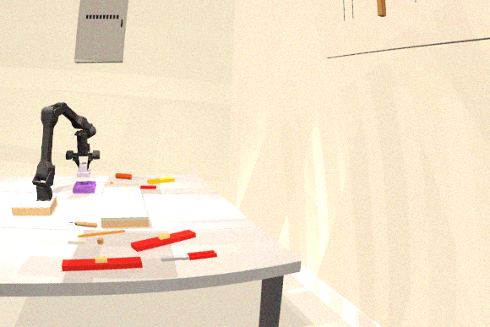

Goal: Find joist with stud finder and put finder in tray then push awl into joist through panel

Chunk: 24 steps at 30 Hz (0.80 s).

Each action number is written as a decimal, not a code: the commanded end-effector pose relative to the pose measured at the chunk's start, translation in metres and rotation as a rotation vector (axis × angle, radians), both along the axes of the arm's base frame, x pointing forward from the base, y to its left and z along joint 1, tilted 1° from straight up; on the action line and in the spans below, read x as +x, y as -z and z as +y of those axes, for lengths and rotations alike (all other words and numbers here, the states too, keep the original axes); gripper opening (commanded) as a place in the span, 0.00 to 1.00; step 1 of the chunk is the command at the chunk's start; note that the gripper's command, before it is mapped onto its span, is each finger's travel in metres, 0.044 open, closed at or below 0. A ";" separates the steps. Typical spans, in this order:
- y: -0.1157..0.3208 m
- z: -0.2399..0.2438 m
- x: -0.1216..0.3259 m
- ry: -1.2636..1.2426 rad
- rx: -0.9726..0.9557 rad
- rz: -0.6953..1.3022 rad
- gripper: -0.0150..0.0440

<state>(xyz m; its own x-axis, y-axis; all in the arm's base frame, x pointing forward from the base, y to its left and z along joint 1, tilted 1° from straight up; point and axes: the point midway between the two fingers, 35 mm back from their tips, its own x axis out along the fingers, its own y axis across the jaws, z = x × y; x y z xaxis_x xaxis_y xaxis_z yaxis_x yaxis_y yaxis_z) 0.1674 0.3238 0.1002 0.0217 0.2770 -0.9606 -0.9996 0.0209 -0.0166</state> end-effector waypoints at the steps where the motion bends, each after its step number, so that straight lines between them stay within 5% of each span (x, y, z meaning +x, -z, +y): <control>1: 0.006 0.001 0.001 0.003 0.006 -0.005 0.25; 24: 0.047 -0.001 0.002 0.003 0.006 -0.005 0.25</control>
<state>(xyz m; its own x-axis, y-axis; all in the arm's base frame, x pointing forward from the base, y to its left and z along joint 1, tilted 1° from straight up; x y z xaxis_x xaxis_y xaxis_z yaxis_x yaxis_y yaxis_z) 0.1687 0.3233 0.0572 0.0228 0.2770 -0.9606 -0.9996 0.0246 -0.0167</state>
